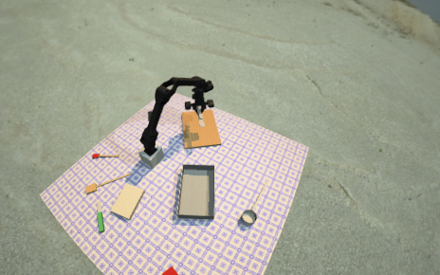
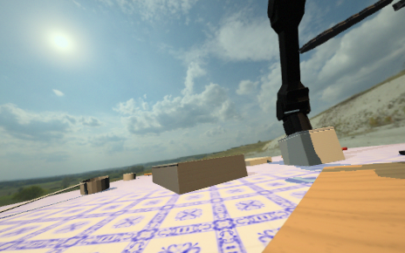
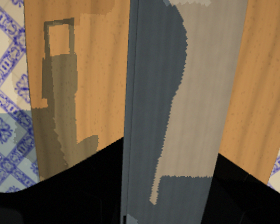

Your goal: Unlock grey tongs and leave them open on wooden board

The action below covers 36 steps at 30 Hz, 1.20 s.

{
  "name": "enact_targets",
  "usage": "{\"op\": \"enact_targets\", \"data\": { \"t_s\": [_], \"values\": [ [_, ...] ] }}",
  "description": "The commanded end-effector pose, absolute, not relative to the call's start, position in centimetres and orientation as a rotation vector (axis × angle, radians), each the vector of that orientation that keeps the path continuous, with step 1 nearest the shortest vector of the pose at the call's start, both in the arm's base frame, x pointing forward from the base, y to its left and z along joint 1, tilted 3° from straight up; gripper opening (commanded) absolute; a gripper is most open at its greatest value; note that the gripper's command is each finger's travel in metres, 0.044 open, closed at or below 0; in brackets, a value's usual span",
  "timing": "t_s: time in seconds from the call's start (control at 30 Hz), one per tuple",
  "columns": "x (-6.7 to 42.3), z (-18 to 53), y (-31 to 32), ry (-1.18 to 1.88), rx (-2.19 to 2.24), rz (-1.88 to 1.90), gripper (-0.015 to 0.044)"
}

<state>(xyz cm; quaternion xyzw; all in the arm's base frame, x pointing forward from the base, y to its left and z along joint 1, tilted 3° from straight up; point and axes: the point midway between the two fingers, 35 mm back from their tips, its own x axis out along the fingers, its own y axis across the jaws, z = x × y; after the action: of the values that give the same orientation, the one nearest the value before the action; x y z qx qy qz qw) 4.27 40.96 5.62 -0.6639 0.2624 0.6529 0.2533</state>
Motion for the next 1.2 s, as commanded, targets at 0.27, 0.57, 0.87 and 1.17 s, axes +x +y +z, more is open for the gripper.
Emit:
{"op": "enact_targets", "data": {
  "t_s": [0.27,0.57,0.87,1.17],
  "values": [
    [4.4,3.7,41.0,0.715,-1.806,1.766,-0.015],
    [4.4,2.2,41.0,0.715,-1.806,1.766,-0.015],
    [4.4,0.7,41.0,0.715,-1.806,1.766,-0.015],
    [4.5,-0.7,40.8,0.716,-1.806,1.766,-0.015]
  ]
}}
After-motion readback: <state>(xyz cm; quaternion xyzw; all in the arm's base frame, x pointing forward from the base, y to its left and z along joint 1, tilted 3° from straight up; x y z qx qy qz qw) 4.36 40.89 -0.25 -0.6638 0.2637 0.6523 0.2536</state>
